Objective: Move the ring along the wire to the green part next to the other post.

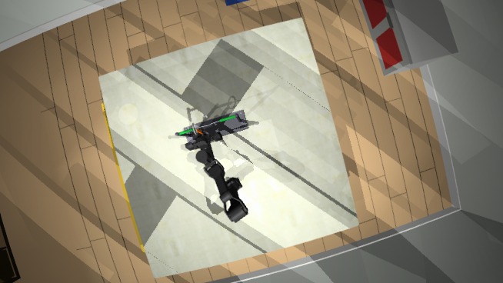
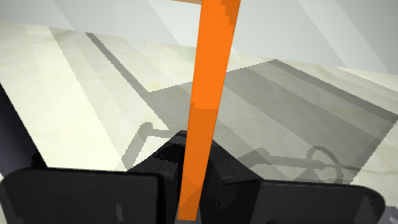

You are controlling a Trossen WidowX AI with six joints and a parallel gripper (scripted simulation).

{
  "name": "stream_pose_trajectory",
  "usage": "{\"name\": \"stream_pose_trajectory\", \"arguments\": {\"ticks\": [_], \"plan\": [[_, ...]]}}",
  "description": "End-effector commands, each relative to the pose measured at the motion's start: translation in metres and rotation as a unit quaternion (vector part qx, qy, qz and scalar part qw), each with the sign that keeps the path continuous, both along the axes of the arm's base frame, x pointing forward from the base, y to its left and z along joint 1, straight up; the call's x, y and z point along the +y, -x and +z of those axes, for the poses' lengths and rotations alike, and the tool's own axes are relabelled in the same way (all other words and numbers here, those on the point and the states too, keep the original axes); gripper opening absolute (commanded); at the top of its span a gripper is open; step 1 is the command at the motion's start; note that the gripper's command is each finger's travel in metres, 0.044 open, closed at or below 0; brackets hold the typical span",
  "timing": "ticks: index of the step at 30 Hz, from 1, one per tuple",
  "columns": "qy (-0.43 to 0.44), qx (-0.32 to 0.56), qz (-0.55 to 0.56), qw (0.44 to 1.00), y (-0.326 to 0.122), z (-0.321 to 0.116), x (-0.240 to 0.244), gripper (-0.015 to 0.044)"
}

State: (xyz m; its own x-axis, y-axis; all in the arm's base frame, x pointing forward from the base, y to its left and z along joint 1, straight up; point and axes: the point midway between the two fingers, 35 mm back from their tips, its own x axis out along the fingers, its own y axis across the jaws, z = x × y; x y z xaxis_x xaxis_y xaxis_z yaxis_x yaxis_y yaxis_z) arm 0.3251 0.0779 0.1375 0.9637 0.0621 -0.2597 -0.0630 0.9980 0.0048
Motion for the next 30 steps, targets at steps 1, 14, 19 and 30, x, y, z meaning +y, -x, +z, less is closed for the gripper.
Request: {"name": "stream_pose_trajectory", "arguments": {"ticks": [1, 14, 19, 30], "plan": [[-0.001, -0.002, 0.0, 1.0, -0.001, 0.001, 0.004, -0.015], [-0.002, -0.003, 0.003, 1.0, 0.0, 0.001, 0.017, -0.015], [-0.002, -0.003, 0.003, 1.0, -0.001, -0.001, 0.018, -0.015], [-0.002, -0.003, 0.003, 1.0, -0.001, -0.015, 0.018, -0.015]]}}
